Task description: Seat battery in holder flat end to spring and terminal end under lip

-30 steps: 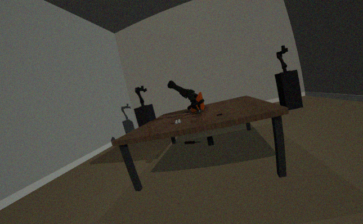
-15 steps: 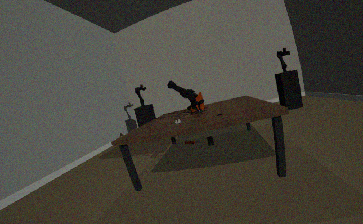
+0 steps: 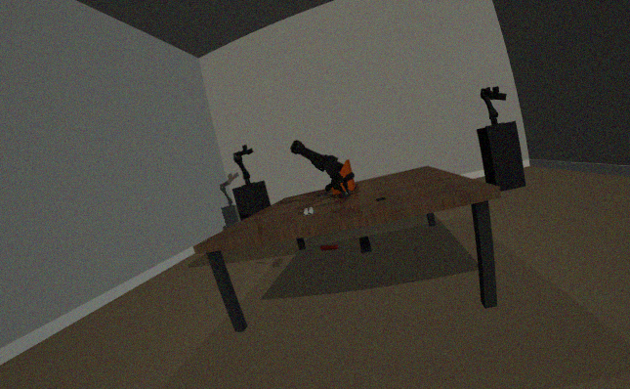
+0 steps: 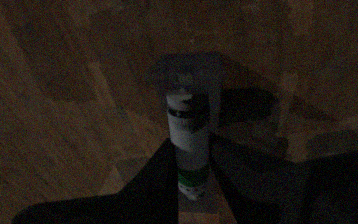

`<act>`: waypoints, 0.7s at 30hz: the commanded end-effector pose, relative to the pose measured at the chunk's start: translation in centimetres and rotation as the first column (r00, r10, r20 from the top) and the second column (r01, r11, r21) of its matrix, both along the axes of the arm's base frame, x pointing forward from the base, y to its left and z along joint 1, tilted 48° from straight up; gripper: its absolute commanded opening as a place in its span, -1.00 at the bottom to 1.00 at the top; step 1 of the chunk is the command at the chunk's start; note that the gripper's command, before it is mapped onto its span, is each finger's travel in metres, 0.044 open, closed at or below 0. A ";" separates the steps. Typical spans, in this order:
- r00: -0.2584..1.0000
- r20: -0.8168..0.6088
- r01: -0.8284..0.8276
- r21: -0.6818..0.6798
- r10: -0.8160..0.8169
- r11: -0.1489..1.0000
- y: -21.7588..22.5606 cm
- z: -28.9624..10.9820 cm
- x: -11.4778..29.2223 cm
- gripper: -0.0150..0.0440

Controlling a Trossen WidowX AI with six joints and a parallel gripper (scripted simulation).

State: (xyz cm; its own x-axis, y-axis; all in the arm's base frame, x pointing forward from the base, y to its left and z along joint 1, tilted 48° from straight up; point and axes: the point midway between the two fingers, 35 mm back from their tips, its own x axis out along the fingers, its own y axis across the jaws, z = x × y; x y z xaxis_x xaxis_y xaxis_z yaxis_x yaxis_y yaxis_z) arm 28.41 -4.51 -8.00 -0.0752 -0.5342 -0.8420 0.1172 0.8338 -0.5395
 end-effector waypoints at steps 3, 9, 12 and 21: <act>1.000 -0.005 -0.003 -0.001 0.003 1.000 -0.2 0.0 0.6 -0.27; 1.000 -0.002 -0.005 -0.001 0.005 1.000 -0.2 0.1 0.8 -0.27; 1.000 -0.002 -0.005 -0.001 0.005 1.000 -0.2 0.1 0.8 -0.27; 1.000 -0.001 -0.005 0.002 0.005 1.000 -0.2 0.1 0.9 0.08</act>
